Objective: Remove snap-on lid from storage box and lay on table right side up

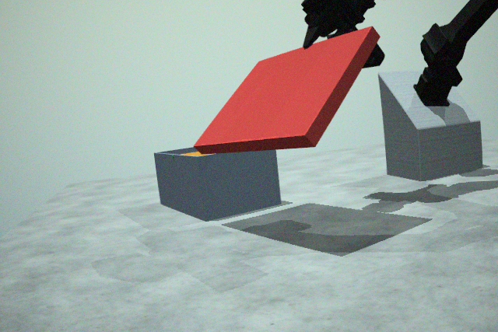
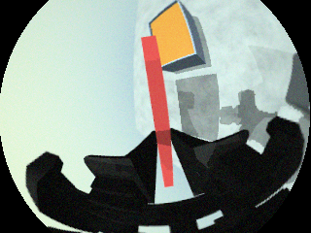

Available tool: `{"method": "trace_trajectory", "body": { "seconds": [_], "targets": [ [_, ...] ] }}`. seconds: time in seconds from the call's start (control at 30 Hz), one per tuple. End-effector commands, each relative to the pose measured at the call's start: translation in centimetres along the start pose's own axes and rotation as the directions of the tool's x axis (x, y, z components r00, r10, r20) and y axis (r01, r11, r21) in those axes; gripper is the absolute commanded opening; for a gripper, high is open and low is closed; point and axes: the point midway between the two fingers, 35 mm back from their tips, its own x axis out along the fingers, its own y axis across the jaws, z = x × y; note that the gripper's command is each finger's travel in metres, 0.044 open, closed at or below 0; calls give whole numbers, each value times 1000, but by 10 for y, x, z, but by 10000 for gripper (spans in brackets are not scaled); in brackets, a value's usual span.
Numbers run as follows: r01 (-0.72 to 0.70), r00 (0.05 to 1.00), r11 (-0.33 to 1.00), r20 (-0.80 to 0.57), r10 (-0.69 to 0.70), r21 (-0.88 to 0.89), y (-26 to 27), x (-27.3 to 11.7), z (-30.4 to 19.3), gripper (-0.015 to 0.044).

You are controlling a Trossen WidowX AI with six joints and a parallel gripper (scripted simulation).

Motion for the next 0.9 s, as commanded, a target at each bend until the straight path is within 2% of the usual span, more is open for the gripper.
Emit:
{"method": "trace_trajectory", "body": {
  "seconds": [0.0, 0.87],
  "targets": [
    [-11, 1000, 1000, 7, 11, -1, 2, -2, -9, 0],
    [-12, 1000, 1000, 5, 12, 0, -1, -6, -62, 0]
  ]
}}
